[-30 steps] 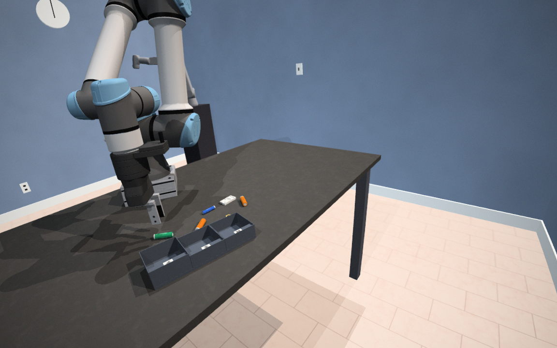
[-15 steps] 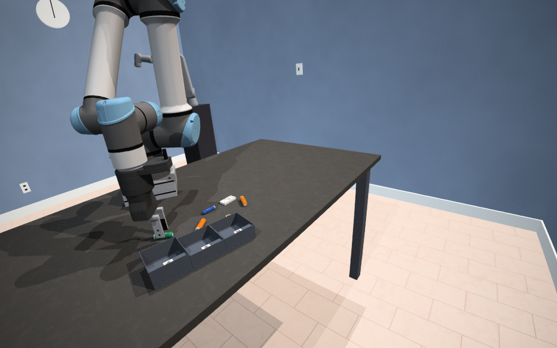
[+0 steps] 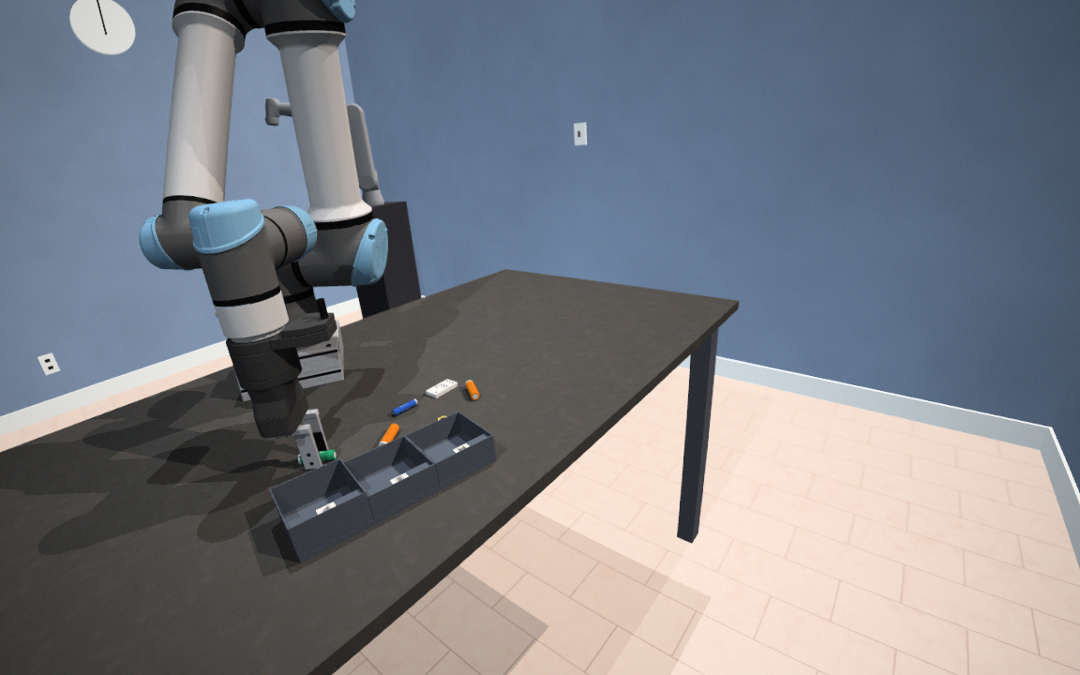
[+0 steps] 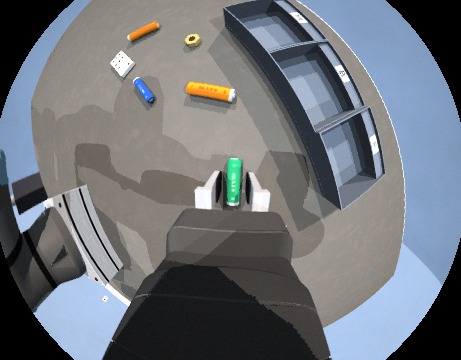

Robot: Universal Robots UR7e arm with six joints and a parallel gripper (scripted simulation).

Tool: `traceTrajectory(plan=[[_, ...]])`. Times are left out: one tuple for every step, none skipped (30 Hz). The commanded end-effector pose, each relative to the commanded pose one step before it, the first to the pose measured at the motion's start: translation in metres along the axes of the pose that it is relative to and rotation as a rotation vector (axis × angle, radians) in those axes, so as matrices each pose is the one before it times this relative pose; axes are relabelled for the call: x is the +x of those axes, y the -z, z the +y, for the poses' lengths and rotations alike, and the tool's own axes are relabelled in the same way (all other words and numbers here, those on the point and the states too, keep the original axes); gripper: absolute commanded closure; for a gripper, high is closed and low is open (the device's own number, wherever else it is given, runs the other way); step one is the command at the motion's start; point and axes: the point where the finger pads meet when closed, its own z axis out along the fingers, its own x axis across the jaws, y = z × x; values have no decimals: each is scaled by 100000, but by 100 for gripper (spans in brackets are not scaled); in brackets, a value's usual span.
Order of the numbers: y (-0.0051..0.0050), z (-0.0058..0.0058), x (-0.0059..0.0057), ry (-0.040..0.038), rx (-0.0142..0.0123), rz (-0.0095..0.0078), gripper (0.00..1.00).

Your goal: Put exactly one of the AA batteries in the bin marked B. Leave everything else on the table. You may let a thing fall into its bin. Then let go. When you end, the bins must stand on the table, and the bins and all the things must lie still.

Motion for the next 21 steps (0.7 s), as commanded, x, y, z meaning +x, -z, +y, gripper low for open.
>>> traceTrajectory(plan=[[-39,5,50,11,-18,217,40],[0,0,0,0,0,0,40],[0,0,0,0,0,0,40],[-6,0,-1,0,0,1,40],[-1,0,-1,0,0,0,40],[6,-1,-8,-4,6,-45,40],[-2,0,2,1,-2,12,40],[-1,0,1,0,-1,4,40],[0,0,-1,0,1,-5,40],[0,0,0,0,0,-2,69],[0,0,0,0,0,1,69],[0,0,0,0,0,0,69],[0,0,0,0,0,0,69],[0,0,0,0,0,0,69],[0,0,0,0,0,0,69],[0,0,-1,0,0,-3,69],[0,0,-1,0,0,-2,69],[0,0,0,0,0,0,69],[0,0,0,0,0,0,69],[0,0,0,0,0,0,69],[0,0,0,0,0,0,69]])
